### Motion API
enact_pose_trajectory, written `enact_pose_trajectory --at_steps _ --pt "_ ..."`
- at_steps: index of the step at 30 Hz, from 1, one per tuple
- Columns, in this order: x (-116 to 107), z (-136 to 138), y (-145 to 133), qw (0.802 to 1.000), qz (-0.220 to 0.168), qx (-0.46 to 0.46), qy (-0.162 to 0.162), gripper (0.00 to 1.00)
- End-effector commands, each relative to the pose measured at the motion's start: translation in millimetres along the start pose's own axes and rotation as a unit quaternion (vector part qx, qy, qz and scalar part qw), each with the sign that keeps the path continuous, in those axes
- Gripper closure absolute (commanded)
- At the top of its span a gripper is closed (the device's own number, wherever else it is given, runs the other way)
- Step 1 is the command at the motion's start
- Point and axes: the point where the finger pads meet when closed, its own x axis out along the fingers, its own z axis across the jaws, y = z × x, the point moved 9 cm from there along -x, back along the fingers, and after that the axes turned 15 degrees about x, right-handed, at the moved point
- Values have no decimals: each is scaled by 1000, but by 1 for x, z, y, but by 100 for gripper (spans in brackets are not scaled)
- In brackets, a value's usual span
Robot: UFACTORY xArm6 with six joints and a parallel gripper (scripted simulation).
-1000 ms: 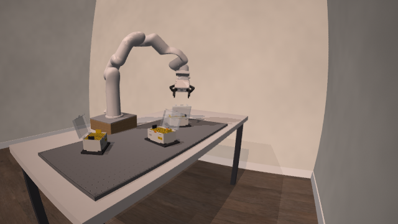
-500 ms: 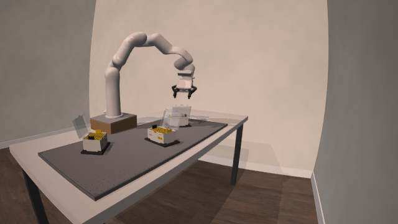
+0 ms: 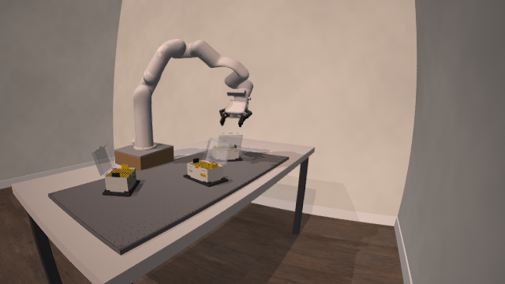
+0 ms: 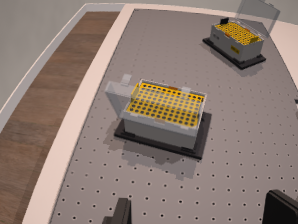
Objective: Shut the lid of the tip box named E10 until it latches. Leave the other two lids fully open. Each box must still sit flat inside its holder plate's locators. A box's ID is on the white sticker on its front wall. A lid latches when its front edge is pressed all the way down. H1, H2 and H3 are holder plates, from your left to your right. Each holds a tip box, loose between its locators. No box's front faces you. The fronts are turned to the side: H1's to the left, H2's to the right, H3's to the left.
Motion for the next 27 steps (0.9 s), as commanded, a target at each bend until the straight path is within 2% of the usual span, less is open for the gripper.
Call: enact_pose_trajectory --at_steps 1,9,15,25,27 --pt "11 -12 11 1000 -2 1 1 0" --pt "37 -35 32 1000 -2 2 1 0" --pt "38 -36 32 1000 -2 2 1 0" --pt "76 -68 63 986 28 119 -112 0" --pt "84 -72 70 984 31 129 -122 0"
